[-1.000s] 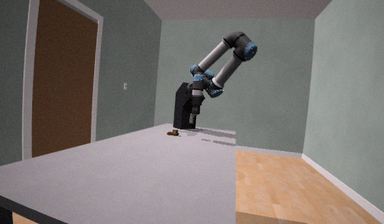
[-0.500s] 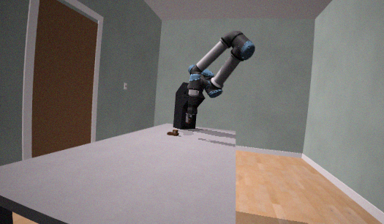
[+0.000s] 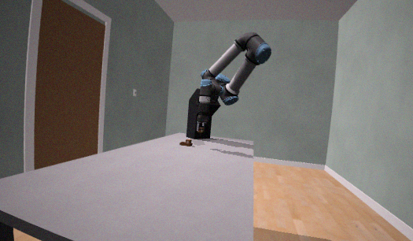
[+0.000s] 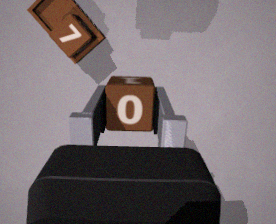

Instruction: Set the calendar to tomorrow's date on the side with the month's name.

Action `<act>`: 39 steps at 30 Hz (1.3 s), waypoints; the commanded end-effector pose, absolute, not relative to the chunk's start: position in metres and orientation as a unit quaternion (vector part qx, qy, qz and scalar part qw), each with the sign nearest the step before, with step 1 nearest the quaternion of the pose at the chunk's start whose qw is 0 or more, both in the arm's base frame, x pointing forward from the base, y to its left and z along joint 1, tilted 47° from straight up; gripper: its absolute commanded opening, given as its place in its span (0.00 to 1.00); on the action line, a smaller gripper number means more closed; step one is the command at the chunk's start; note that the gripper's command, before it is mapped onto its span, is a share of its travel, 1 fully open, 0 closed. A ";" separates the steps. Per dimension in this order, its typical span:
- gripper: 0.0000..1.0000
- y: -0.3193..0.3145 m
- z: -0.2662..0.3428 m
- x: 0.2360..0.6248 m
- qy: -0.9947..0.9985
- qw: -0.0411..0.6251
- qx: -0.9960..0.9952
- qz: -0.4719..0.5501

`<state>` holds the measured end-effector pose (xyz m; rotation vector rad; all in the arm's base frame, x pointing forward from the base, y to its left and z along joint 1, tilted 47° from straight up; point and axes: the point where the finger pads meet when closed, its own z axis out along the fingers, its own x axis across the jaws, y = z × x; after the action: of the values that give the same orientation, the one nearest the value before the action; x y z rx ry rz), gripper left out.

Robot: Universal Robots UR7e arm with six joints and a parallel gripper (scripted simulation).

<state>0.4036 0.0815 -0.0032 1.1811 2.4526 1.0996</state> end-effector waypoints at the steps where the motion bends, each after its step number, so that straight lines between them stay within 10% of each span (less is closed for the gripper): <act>1: 0.60 0.075 -0.008 0.403 0.795 0.073 0.471 0.376; 39: 0.60 0.041 -0.031 0.403 0.476 -0.116 0.792 0.365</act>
<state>0.4019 0.0458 -0.0287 2.5282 1.7681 1.2511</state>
